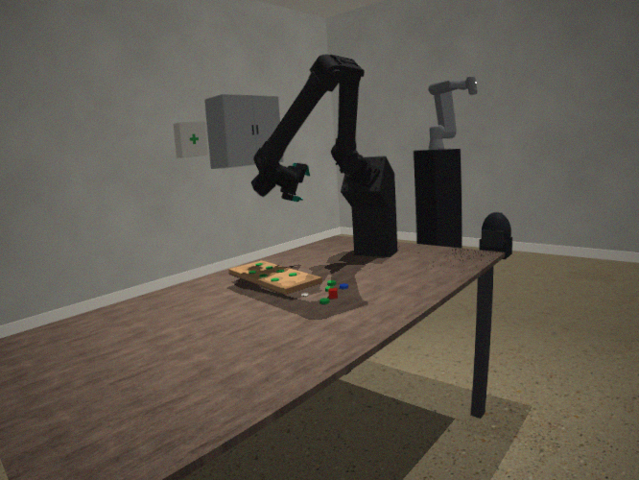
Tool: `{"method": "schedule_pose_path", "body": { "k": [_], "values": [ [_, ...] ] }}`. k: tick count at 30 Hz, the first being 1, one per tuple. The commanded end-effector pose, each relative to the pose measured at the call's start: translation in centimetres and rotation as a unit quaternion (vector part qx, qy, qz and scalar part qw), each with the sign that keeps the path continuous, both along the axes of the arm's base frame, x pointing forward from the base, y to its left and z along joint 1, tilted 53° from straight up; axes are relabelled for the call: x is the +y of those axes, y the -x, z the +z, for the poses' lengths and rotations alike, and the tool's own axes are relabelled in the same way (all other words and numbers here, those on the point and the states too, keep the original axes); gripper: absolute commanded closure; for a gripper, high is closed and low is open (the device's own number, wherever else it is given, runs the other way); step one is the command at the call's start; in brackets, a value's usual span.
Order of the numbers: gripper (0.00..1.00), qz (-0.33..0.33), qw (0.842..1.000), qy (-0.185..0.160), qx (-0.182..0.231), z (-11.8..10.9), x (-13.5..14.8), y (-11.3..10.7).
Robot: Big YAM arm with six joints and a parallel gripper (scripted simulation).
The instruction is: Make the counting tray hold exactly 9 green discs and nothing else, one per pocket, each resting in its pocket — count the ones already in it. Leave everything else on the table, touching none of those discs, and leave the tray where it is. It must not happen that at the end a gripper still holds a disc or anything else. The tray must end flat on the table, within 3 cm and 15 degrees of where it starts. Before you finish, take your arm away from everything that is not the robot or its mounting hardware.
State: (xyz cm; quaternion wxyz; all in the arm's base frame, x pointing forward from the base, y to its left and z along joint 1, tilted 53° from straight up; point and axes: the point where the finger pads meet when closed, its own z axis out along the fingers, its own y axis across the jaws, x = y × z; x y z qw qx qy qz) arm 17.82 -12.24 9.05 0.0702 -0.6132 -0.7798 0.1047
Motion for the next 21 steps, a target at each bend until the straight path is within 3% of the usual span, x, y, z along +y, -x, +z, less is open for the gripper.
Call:
{"method": "schedule_pose_path", "body": {
  "k": [1, 17, 18, 21],
  "values": [
    [0.00, -0.001, 1.000, 0.001, -0.001, 0.1, -0.1, 0.0],
    [0.00, -0.001, 1.000, 0.001, -0.001, 0.1, -0.1, 0.0],
    [0.56, -0.005, 1.000, 0.004, -0.004, 0.4, -0.2, -0.2],
    [0.56, 0.013, 1.000, 0.010, -0.024, 0.8, -0.4, -1.5]
  ]
}}
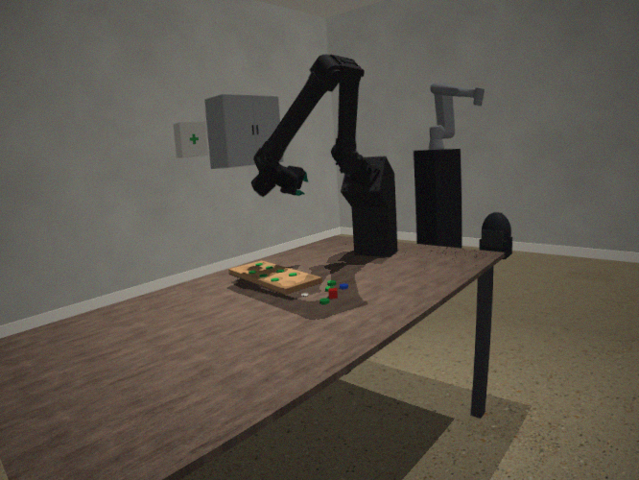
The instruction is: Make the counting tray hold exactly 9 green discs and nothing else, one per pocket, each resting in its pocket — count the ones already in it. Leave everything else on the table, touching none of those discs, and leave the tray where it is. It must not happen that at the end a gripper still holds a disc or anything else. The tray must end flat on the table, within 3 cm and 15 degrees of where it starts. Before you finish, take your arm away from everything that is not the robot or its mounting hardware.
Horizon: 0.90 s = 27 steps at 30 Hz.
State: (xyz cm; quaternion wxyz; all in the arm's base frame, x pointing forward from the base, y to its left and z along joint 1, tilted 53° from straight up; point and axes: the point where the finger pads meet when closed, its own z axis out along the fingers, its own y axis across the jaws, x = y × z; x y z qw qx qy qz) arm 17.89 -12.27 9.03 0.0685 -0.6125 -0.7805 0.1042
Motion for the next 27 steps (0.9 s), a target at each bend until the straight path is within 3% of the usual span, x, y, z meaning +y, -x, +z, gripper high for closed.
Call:
{"method": "schedule_pose_path", "body": {
  "k": [1, 5, 6, 7, 8, 9, 13, 14, 16, 17, 20, 21, 24, 25, 27],
  "values": [
    [0.56, 0.017, 0.999, 0.011, -0.031, 1.0, -0.4, -1.9],
    [0.56, 0.064, 0.994, 0.027, -0.085, 1.9, -0.9, -5.5],
    [0.56, 0.064, 0.995, 0.024, -0.079, 1.5, -0.9, -5.4],
    [0.56, 0.083, 0.991, 0.032, -0.103, 2.1, -1.1, -6.9],
    [0.56, 0.083, 0.991, 0.032, -0.103, 2.1, -1.1, -6.9],
    [0.56, 0.105, 0.984, 0.043, -0.134, 3.1, -1.2, -8.6],
    [0.56, 0.105, 0.985, 0.041, -0.129, 2.8, -1.2, -8.6],
    [0.56, 0.130, 0.977, 0.054, -0.163, 4.0, -1.3, -10.5],
    [0.56, 0.130, 0.977, 0.052, -0.159, 3.7, -1.2, -10.5],
    [0.56, 0.158, 0.965, 0.067, -0.197, 5.3, -1.2, -12.6],
    [0.56, 0.158, 0.968, 0.062, -0.187, 4.6, -1.2, -12.7],
    [0.56, 0.188, 0.952, 0.080, -0.229, 6.5, -1.1, -14.9],
    [0.56, 0.188, 0.954, 0.076, -0.222, 6.0, -1.1, -15.0],
    [0.56, 0.221, 0.933, 0.096, -0.266, 8.4, -0.9, -17.3],
    [0.56, 0.221, 0.936, 0.092, -0.258, 7.7, -0.9, -17.4]
  ]
}}
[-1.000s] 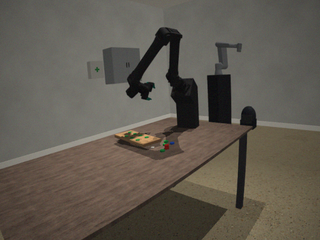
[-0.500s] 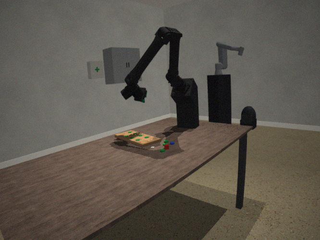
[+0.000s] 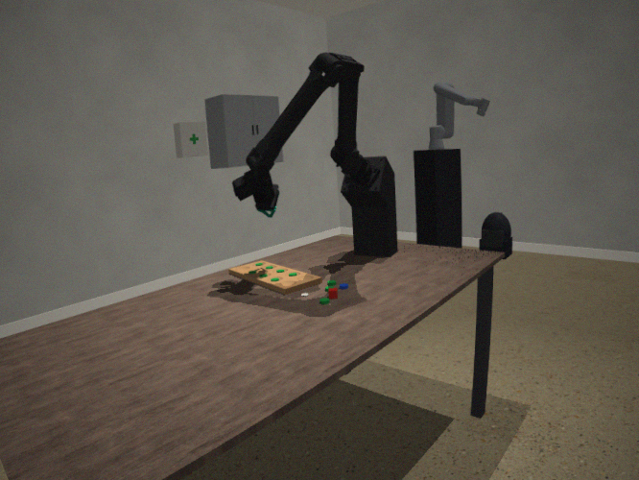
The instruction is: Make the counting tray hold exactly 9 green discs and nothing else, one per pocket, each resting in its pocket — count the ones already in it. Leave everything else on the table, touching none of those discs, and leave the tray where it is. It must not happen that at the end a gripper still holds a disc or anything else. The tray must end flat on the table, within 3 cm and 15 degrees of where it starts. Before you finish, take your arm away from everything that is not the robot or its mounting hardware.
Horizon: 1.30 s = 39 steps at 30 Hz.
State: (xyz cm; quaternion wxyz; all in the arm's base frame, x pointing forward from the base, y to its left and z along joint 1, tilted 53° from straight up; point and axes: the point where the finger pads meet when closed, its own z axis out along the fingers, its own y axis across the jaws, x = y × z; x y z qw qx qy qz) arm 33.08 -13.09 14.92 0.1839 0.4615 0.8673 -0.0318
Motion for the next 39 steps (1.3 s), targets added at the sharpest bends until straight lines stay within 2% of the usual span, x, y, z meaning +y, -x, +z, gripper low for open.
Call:
{"method": "schedule_pose_path", "body": {
  "k": [1, 3, 4, 9, 10, 13, 15, 16, 21, 22, 25, 27, 28, 33, 35, 37, 38, 39],
  "values": [
    [0.56, 0.029, 0.999, 0.014, -0.026, 1.6, -0.1, -2.2],
    [0.56, 0.029, 0.999, 0.014, -0.026, 1.6, -0.1, -2.2],
    [0.56, 0.064, 0.994, 0.037, -0.078, 4.4, 0.4, -4.6],
    [0.56, 0.056, 0.995, 0.035, -0.068, 3.6, -0.2, -4.2],
    [0.56, 0.101, 0.985, 0.061, -0.127, 7.2, 1.0, -7.0],
    [0.56, 0.101, 0.987, 0.055, -0.111, 5.9, 0.9, -7.3],
    [0.56, 0.096, 0.988, 0.056, -0.110, 5.9, 0.5, -7.1],
    [0.56, 0.138, 0.973, 0.084, -0.168, 9.6, 1.8, -9.5],
    [0.56, 0.131, 0.975, 0.082, -0.159, 8.8, 1.1, -9.5],
    [0.56, 0.175, 0.953, 0.112, -0.219, 13.1, 2.9, -11.7],
    [0.56, 0.176, 0.957, 0.106, -0.204, 11.6, 2.8, -12.1],
    [0.56, 0.170, 0.958, 0.107, -0.204, 11.6, 2.3, -12.0],
    [0.56, 0.210, 0.931, 0.139, -0.263, 16.2, 4.1, -13.8],
    [0.56, 0.204, 0.936, 0.137, -0.253, 15.2, 3.4, -14.0],
    [0.56, 0.201, 0.943, 0.130, -0.231, 13.1, 3.0, -13.1],
    [0.56, 0.201, 0.943, 0.130, -0.231, 13.1, 3.0, -13.1],
    [0.56, 0.242, 0.901, 0.172, -0.317, 20.5, 5.6, -15.3],
    [0.56, 0.243, 0.902, 0.170, -0.313, 20.0, 5.5, -15.5]
  ]
}}
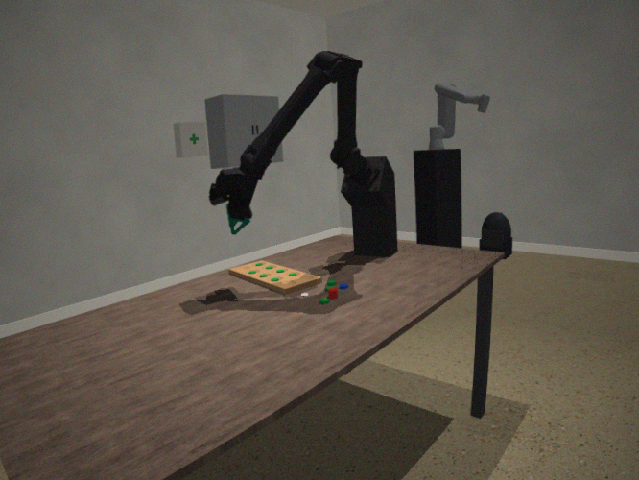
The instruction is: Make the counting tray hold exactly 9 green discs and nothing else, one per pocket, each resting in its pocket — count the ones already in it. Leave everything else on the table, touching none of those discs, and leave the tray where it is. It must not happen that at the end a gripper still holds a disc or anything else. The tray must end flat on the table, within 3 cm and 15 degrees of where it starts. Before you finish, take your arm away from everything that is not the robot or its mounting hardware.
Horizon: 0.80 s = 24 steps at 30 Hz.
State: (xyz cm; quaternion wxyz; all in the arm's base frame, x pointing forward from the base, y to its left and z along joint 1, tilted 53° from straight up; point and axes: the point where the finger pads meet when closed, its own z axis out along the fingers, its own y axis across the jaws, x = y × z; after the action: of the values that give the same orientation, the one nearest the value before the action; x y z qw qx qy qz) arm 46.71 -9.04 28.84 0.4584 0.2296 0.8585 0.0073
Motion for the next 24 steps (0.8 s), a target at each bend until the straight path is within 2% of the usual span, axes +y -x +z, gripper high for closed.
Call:
{"method": "schedule_pose_path", "body": {
  "k": [1, 2, 4, 6, 8, 9, 13, 15, 16, 18, 19, 20, 24],
  "values": [
    [0.56, 0.035, 0.997, 0.030, -0.064, 5.6, 1.5, -2.1],
    [0.56, 0.035, 0.997, 0.029, -0.057, 4.8, 1.4, -2.4],
    [0.56, 0.032, 0.997, 0.029, -0.056, 4.8, 1.1, -2.4],
    [0.56, 0.021, 0.999, 0.025, -0.029, 2.3, 0.2, -1.4],
    [0.56, 0.026, 0.999, 0.024, -0.027, 2.2, 0.7, -1.4],
    [0.56, 0.068, 0.987, 0.063, -0.131, 10.6, 3.1, -3.0],
    [0.56, 0.069, 0.989, 0.060, -0.112, 8.8, 3.0, -3.9],
    [0.56, 0.069, 0.989, 0.060, -0.112, 8.8, 3.0, -3.9],
    [0.56, 0.056, 0.993, 0.057, -0.084, 6.1, 1.7, -3.0],
    [0.56, 0.056, 0.994, 0.056, -0.081, 5.8, 1.7, -3.0],
    [0.56, 0.057, 0.993, 0.057, -0.084, 6.1, 1.9, -3.0],
    [0.56, 0.097, 0.973, 0.096, -0.188, 14.8, 4.9, -3.8],
    [0.56, 0.099, 0.976, 0.092, -0.169, 12.9, 4.8, -4.9]
  ]
}}
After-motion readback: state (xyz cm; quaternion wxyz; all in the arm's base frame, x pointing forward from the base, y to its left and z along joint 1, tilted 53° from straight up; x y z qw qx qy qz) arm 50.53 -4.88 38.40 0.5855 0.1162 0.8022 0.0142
